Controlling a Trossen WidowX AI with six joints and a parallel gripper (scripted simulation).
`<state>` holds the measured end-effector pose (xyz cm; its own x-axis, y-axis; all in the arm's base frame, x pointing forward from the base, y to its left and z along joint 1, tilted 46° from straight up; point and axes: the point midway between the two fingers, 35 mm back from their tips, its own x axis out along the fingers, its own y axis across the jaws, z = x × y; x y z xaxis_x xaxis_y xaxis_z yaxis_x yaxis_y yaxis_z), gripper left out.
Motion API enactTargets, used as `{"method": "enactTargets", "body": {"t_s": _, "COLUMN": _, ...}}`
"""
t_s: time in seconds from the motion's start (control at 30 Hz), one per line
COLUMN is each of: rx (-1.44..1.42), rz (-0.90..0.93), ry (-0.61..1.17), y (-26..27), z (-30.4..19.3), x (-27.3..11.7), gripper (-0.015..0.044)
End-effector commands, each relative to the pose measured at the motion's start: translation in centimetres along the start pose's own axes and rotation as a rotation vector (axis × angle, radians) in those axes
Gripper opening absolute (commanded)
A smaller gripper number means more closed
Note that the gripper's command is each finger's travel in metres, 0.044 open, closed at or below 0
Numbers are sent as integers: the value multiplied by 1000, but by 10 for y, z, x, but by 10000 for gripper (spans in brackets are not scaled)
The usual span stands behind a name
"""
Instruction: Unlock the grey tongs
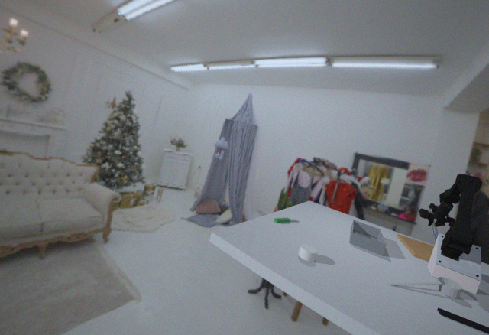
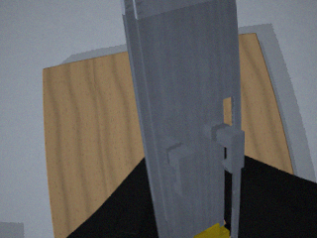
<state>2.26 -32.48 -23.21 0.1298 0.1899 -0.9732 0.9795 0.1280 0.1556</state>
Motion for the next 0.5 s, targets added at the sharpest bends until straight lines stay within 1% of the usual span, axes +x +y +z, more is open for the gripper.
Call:
{"method": "enactTargets", "body": {"t_s": 0.0, "rx": -7, "rz": -6, "ry": 39, "y": -1, "z": 3, "x": 1, "gripper": -150}}
{"method": "enactTargets", "body": {"t_s": 0.47, "rx": -11, "rz": -11, "ry": 215, "y": 2, "z": 0, "x": 0, "gripper": -150}}
